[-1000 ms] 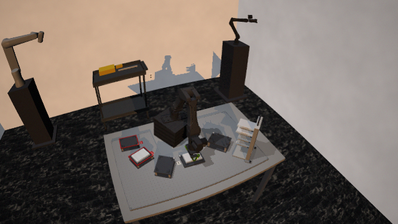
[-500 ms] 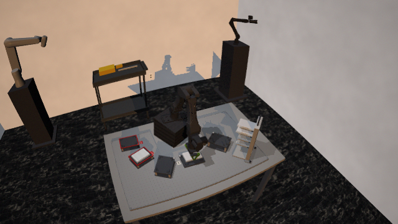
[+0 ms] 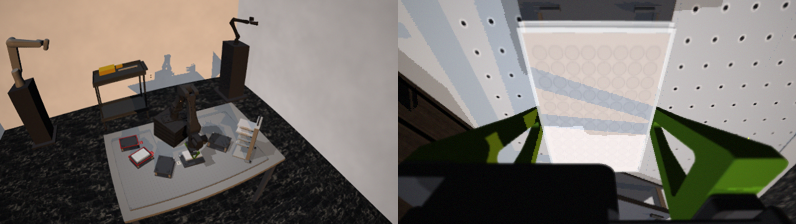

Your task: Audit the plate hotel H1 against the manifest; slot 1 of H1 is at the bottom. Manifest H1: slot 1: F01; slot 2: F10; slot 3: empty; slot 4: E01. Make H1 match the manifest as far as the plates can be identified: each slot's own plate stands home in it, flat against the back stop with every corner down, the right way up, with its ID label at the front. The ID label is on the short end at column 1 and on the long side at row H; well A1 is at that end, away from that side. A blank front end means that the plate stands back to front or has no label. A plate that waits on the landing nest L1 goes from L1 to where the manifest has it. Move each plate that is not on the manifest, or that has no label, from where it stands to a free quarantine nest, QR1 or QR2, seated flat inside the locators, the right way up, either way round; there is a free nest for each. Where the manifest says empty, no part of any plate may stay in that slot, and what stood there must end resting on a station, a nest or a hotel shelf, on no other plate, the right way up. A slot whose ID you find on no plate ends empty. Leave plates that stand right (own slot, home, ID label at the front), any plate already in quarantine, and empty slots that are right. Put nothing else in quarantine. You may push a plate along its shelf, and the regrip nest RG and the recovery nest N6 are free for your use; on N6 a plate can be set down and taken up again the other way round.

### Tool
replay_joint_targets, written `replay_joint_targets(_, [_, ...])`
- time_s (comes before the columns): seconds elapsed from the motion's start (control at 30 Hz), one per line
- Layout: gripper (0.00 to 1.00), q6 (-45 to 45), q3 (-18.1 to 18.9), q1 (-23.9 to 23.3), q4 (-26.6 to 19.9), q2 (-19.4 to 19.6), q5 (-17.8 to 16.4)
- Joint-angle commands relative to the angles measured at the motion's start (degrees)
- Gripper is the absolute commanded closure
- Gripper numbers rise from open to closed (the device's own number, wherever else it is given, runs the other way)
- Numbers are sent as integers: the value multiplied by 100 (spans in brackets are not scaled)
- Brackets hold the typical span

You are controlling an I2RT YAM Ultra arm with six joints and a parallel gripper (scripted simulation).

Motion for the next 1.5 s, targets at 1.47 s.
replay_joint_targets(1.47, [14,-82,414,-79,-1623,-1263,-30])
